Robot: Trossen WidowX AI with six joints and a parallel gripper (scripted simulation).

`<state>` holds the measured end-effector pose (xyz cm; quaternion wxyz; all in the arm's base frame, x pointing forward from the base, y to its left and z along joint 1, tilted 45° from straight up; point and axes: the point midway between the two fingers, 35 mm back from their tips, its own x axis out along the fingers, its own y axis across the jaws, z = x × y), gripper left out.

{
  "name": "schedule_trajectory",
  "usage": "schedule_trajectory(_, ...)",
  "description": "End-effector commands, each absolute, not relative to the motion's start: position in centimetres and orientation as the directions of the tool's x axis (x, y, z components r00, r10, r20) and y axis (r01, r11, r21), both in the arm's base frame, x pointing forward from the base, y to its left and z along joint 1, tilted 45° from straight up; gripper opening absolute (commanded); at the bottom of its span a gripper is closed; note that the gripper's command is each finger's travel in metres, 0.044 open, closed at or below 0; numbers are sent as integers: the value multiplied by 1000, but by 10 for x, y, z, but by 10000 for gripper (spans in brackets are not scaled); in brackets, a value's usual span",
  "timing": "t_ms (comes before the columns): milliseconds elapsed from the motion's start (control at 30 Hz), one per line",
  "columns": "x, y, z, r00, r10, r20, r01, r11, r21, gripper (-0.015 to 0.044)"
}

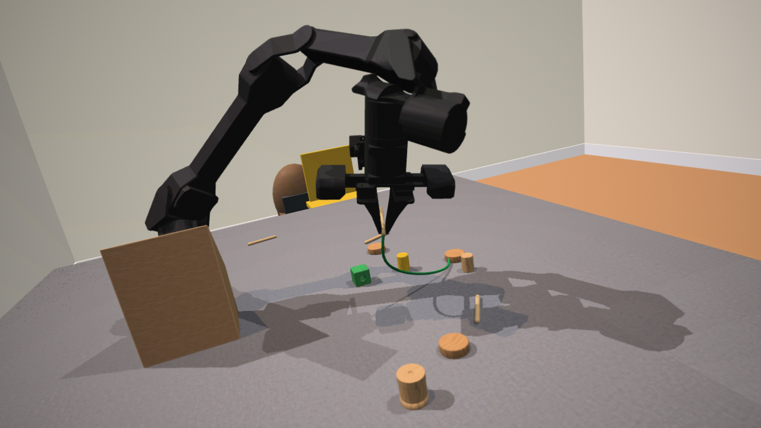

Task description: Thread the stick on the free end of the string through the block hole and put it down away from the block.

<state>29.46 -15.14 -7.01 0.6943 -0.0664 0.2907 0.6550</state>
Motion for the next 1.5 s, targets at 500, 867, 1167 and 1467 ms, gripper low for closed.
schedule_trajectory(500,295,-153,-71,-12,876,-482,-950,-159,-267,0)
schedule_trajectory(867,300,-157,-75,18,879,-476,-986,-63,-154,0)
schedule_trajectory(1167,305,-162,-80,55,882,-469,-998,59,-5,0)
schedule_trajectory(1467,303,-160,-79,48,880,-473,-999,43,-20,0)
